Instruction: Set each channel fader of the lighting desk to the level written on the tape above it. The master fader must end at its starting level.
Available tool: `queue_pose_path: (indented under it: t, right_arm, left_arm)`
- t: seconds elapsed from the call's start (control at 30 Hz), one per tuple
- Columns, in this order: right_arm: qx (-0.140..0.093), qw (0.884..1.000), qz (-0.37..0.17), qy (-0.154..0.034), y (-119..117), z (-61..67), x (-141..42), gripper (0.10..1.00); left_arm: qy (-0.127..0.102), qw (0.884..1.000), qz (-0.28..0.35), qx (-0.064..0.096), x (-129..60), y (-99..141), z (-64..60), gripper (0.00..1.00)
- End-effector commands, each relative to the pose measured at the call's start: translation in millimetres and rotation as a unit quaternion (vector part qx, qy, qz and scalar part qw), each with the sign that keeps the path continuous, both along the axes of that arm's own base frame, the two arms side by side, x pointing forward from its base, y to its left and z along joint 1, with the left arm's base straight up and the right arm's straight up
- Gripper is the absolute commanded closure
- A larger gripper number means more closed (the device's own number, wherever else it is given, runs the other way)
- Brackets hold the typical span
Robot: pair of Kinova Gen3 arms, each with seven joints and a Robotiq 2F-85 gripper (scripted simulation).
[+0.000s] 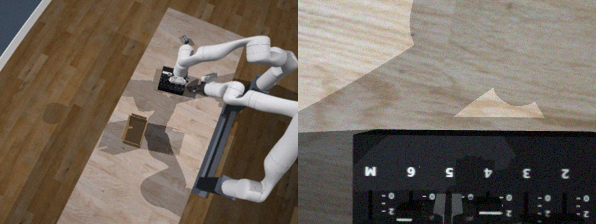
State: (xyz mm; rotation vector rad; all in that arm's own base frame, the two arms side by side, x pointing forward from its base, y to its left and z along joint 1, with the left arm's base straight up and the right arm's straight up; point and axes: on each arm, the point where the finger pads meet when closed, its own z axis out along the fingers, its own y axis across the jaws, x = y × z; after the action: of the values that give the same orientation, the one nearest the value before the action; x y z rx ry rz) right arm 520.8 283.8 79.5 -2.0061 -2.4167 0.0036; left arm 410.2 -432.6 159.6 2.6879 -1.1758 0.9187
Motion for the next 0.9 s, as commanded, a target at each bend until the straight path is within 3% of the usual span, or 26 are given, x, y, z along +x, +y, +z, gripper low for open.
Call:
queue_pose_path:
  t: [0.0, 0.87]
  right_arm:
    - [0.001, 1.000, 0.000, -0.001, 0.3, 1.3, 0.6, 1.000]
    - [0.001, 1.000, 0.000, -0.001, 4.9, 1.3, -0.3, 1.000]
  left_arm:
    - [-0.001, 1.000, 0.000, -0.001, 0.4, -0.3, 1.2, 0.001]
    - [-0.001, 1.000, 0.000, -0.001, 0.4, -0.3, 1.2, 0.001]
